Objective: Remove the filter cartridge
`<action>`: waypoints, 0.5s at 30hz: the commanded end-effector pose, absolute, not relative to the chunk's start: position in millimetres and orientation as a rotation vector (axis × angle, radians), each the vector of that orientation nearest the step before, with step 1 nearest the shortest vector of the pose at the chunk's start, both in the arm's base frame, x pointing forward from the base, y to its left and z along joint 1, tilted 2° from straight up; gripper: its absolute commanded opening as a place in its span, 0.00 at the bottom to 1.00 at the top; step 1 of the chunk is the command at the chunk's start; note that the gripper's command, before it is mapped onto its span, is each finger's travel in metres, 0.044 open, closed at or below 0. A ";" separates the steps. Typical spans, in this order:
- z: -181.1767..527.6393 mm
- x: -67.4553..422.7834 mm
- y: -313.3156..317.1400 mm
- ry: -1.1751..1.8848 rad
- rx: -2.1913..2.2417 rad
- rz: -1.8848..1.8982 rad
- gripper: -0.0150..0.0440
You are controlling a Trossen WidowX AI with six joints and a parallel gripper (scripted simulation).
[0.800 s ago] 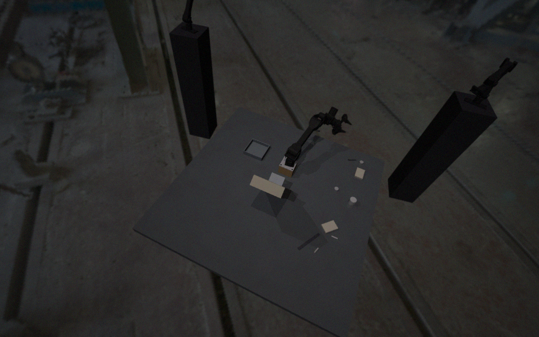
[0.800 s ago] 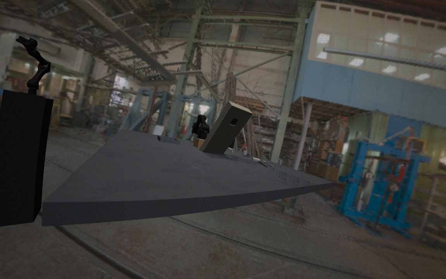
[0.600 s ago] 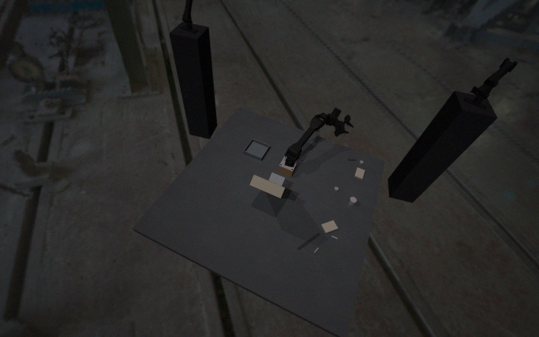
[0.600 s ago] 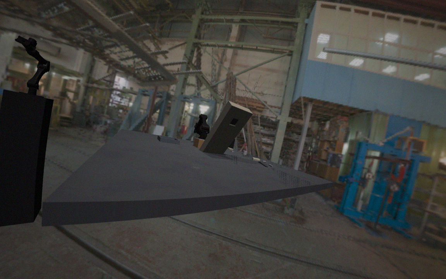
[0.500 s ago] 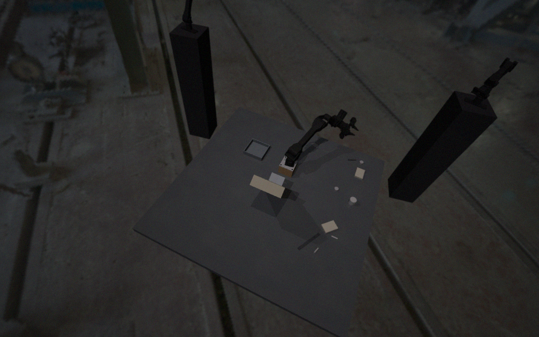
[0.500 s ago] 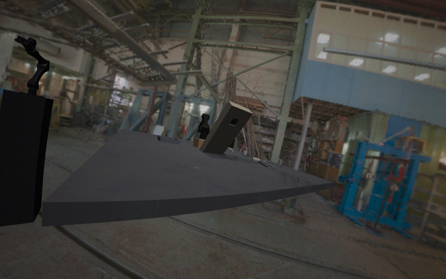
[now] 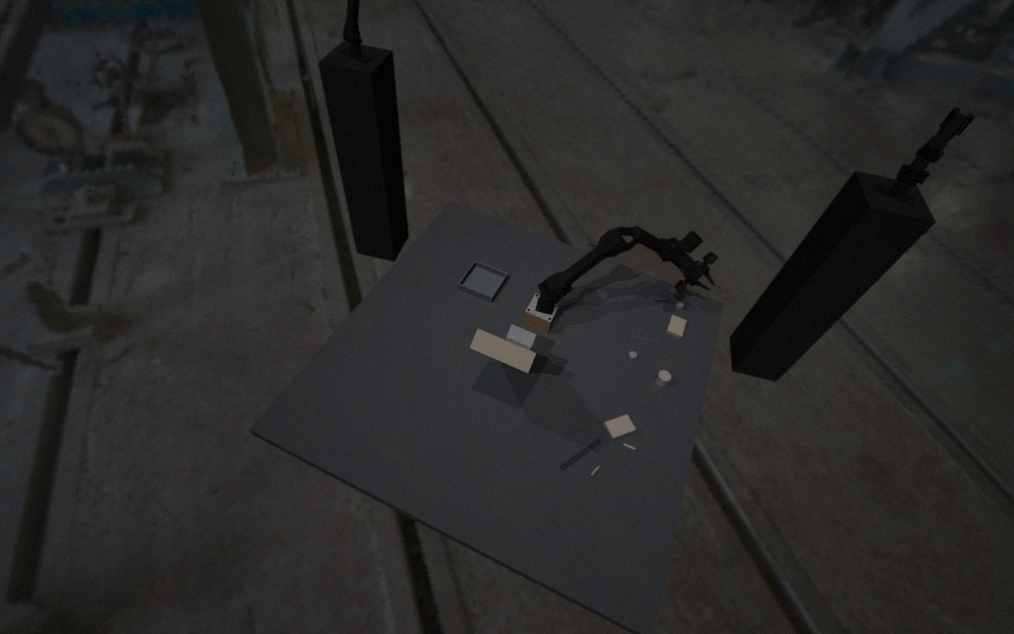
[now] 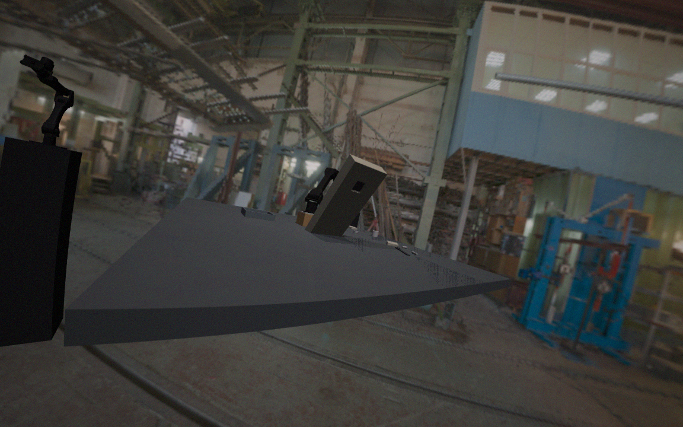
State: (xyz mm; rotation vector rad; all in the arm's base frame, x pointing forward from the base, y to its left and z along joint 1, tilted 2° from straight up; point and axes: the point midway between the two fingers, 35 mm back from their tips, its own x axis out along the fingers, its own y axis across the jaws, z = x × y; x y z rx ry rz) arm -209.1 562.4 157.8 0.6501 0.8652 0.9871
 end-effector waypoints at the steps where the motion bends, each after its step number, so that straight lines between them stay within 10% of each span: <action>1: 169.5 -152.9 570.6 0.805 0.577 0.956 0.43; 15: 220.9 90.7 537.0 0.603 0.279 0.782 0.43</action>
